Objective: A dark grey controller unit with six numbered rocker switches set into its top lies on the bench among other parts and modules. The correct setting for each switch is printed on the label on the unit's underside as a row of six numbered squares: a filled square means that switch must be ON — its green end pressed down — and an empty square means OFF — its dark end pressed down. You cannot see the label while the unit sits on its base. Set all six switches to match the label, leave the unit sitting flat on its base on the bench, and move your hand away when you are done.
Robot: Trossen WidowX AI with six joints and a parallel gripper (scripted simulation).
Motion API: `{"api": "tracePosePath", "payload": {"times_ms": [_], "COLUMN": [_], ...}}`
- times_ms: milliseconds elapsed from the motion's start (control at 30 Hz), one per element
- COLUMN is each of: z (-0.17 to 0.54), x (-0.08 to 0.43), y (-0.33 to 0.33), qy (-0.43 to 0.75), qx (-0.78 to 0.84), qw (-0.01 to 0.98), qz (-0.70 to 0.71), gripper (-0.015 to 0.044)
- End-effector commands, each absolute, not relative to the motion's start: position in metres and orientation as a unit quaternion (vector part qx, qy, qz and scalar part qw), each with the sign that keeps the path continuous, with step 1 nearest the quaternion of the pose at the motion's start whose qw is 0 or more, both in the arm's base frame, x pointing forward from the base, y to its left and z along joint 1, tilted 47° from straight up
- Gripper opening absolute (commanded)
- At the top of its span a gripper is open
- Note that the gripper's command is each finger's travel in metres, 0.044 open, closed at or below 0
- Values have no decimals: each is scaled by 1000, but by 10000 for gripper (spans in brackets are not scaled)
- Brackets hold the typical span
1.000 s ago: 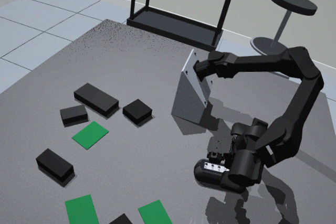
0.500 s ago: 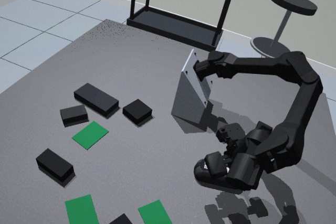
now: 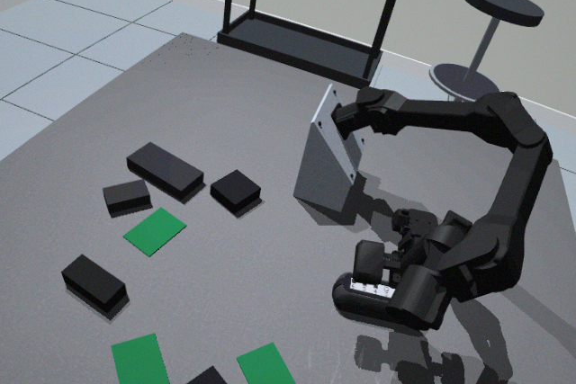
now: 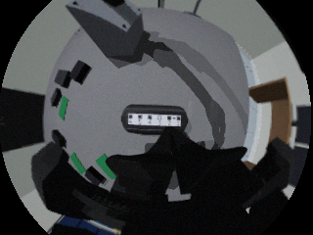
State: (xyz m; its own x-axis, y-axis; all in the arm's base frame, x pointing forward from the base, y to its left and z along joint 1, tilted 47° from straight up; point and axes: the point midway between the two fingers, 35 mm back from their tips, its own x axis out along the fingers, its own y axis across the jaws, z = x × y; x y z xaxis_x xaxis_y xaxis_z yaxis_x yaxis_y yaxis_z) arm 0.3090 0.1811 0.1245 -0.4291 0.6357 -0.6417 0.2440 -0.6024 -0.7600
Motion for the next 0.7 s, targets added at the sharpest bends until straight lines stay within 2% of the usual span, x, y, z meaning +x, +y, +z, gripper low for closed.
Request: {"api": "tracePosePath", "payload": {"times_ms": [0,300,400,667], "z": [125,125,125,126], "x": [309,309,309,305], "y": [180,180,181,185], "qy": [-419,-419,-439,-636], "qx": [-516,-516,-522,-556], "qw": [135,135,121,-63], "qz": [734,734,722,532], "gripper": [0,0,79,289]}}
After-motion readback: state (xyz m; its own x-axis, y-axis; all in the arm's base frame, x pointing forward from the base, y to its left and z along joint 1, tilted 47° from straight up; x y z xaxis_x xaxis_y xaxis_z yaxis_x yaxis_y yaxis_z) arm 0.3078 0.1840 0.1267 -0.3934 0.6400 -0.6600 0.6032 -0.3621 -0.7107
